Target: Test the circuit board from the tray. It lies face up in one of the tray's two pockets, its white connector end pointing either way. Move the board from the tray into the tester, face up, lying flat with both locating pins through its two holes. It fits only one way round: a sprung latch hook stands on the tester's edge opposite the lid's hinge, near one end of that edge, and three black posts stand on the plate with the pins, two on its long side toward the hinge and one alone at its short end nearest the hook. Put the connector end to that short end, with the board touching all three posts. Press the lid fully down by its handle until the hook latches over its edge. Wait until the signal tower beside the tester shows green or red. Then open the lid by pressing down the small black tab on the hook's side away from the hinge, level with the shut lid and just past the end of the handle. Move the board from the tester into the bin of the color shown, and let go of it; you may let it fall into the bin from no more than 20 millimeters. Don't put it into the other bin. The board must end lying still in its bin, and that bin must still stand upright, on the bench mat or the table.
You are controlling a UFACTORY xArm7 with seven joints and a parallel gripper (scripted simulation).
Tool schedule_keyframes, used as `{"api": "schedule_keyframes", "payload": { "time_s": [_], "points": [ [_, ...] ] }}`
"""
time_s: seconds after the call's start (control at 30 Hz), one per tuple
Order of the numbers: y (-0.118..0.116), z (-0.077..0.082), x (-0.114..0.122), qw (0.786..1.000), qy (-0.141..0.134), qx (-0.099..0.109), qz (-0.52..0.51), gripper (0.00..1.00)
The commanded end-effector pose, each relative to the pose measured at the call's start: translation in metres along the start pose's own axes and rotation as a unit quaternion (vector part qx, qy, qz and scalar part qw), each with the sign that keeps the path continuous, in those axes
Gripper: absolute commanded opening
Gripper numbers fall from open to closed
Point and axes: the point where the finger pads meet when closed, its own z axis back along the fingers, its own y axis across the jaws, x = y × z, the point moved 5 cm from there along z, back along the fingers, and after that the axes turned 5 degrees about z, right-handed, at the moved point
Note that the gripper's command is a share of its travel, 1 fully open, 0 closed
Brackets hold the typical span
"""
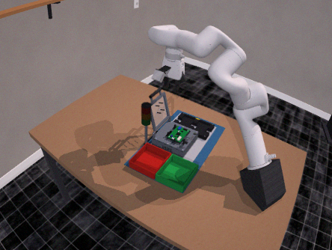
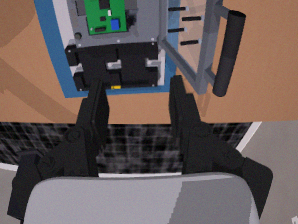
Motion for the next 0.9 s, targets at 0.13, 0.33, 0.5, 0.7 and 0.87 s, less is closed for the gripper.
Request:
{"api": "schedule_keyframes", "payload": {
  "time_s": [0.13,0.33,0.5,0.7,0.87],
  "points": [
    [0.060,0.001,0.004,1.000,-0.002,-0.003,0.000,0.51],
    [0.084,0.001,0.006,1.000,-0.002,-0.003,0.000,0.51],
    [0.087,0.001,0.007,1.000,-0.002,-0.003,0.000,0.51],
    [0.087,0.000,0.007,1.000,-0.002,-0.003,0.000,0.51],
    [0.087,-0.003,0.007,1.000,-0.002,-0.003,0.000,0.51]
  ]
}}
